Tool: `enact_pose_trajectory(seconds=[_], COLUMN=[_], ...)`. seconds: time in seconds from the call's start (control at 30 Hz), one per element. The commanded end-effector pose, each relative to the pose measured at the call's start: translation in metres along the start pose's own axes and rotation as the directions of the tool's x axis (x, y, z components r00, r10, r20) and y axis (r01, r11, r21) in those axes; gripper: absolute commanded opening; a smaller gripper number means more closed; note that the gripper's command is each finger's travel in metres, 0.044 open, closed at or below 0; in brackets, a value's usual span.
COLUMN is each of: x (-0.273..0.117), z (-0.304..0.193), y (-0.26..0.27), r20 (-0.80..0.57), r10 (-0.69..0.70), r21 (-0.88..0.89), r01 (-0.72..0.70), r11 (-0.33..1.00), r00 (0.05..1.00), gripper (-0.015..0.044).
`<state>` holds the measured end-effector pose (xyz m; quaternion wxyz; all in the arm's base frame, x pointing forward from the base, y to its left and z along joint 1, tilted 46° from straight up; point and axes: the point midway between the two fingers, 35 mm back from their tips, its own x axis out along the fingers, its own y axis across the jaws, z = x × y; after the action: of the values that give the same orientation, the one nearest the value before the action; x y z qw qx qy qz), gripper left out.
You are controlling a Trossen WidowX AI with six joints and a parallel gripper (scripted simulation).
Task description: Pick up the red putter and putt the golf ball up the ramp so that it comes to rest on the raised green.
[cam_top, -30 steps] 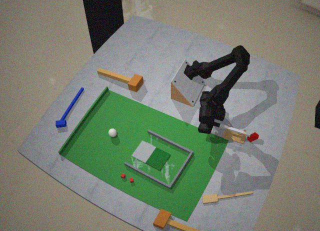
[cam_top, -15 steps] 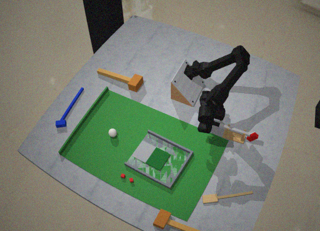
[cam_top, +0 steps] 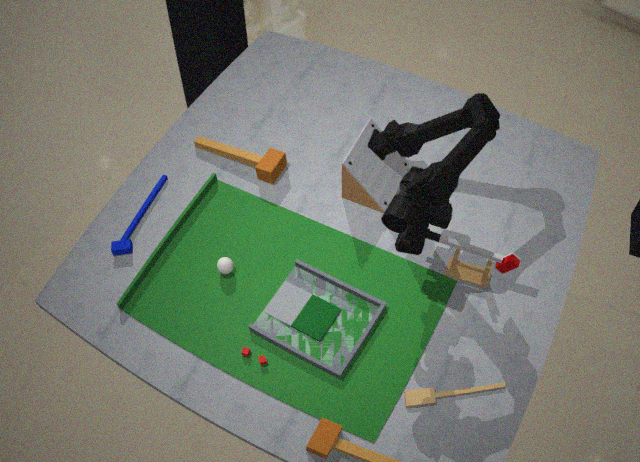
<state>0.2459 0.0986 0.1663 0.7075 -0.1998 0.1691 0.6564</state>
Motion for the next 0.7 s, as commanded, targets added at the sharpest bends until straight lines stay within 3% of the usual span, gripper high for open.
enact_pose_trajectory(seconds=[0.0,0.33,0.67], x=[-0.017,-0.035,-0.057], z=[0.007,0.01,-0.035], y=[-0.001,0.001,-0.033], r20=[0.012,0.011,-0.06], r10=[-0.007,-0.006,-0.039], r21=[-0.007,0.014,0.232], r01=[0.008,0.006,0.052], r11=[1.0,1.0,0.971], r00=[1.0,1.0,0.997], gripper=[0.0,0.0,0.0])
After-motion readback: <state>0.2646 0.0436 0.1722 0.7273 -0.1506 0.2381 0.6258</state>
